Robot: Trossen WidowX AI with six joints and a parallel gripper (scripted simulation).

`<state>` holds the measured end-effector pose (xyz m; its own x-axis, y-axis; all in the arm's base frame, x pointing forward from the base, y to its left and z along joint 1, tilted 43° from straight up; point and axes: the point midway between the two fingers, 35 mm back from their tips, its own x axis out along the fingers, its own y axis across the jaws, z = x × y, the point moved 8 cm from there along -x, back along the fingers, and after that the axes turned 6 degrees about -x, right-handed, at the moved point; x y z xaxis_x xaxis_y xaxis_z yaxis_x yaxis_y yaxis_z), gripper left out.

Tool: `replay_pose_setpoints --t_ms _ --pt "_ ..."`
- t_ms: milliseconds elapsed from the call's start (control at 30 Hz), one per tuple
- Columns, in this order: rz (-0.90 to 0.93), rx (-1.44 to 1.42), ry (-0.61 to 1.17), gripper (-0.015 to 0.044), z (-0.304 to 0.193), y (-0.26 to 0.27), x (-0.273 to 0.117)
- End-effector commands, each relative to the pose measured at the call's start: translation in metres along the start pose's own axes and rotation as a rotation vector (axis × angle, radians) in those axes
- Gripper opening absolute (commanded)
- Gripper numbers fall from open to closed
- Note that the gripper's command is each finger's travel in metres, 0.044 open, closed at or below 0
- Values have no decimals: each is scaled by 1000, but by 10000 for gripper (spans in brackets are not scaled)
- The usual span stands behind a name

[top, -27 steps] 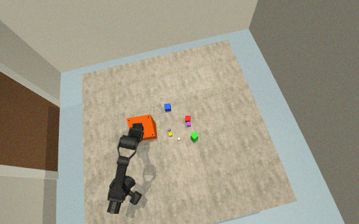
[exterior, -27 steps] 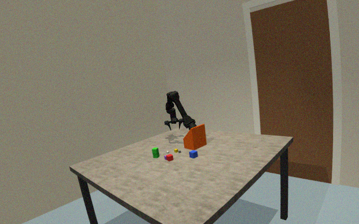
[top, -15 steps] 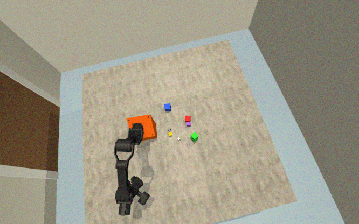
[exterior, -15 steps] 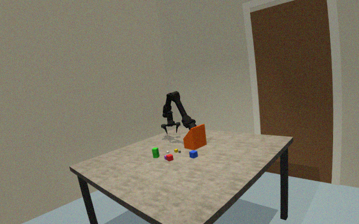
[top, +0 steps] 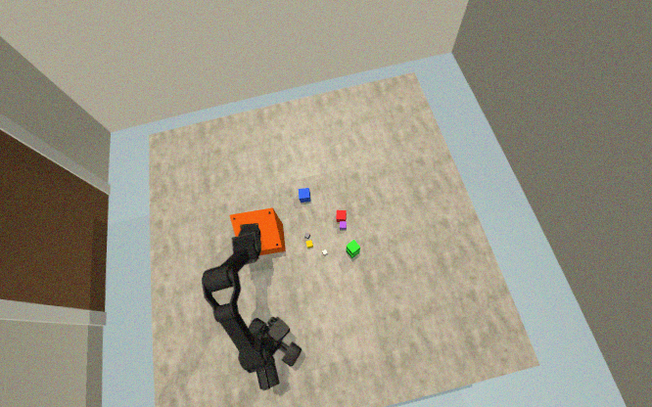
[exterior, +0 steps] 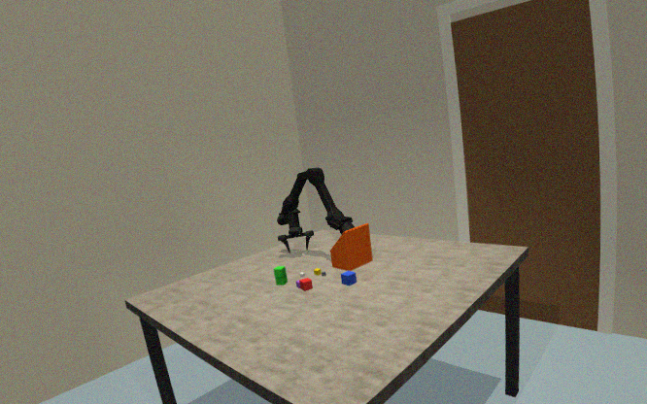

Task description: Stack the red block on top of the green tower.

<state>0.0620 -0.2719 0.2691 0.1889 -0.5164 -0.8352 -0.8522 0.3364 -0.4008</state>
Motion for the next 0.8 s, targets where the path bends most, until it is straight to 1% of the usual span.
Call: replay_pose_setpoints --t_ms 0,400,767 --pt "14 6 -38 440 15 -19 10" --pt "70 -9 -102 440 71 -68 34" --pt "118 -78 -129 440 143 -104 46"
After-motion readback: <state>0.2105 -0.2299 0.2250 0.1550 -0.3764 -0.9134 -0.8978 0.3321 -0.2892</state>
